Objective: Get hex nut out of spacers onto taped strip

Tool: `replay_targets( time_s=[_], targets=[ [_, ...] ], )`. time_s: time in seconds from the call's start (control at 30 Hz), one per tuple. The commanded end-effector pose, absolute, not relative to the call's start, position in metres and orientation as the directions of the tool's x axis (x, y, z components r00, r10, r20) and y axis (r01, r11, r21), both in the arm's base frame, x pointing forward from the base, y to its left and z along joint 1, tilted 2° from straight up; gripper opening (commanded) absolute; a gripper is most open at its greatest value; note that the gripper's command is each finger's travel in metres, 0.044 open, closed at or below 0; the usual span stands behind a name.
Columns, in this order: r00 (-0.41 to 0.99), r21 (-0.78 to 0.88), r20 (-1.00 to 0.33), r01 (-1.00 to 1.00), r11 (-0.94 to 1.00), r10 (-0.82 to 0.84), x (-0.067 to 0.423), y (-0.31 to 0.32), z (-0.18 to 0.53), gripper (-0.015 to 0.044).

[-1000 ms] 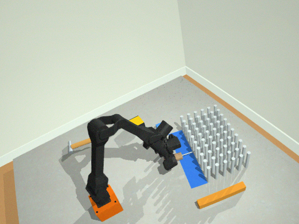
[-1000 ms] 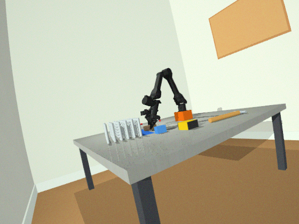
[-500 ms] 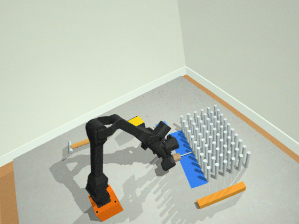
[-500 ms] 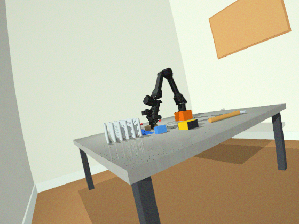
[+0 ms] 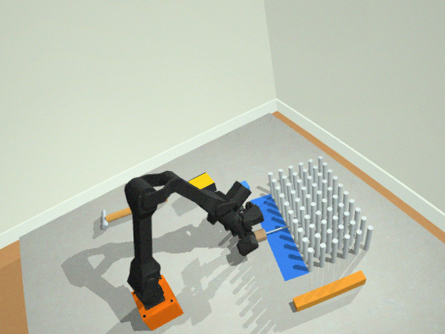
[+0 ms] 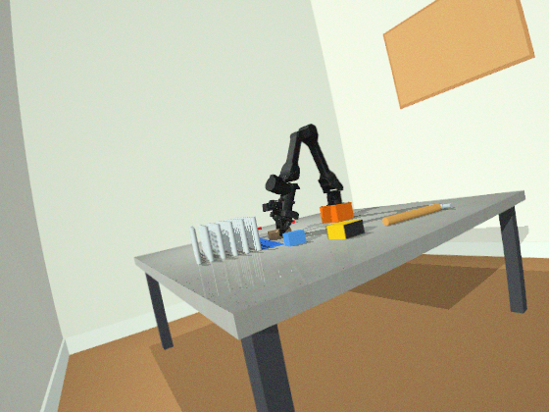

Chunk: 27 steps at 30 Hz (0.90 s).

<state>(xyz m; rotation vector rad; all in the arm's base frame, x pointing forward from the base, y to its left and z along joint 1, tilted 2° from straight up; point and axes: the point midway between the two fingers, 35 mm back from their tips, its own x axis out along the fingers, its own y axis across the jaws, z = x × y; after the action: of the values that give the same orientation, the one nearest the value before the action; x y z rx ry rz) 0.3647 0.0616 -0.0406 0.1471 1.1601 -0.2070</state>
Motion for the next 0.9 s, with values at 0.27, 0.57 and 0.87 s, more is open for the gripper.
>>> replay_targets(
  time_s=[0.27,0.57,0.87],
  targets=[
    [0.383,0.008,-0.92,0.241,0.97,-0.088,0.356,0.063,-0.04,0.0],
    [0.382,0.008,-0.92,0.241,0.97,-0.088,0.35,0.065,-0.04,0.0],
    [0.382,0.008,-0.92,0.241,0.97,-0.087,0.344,0.066,-0.04,0.0]
  ],
)
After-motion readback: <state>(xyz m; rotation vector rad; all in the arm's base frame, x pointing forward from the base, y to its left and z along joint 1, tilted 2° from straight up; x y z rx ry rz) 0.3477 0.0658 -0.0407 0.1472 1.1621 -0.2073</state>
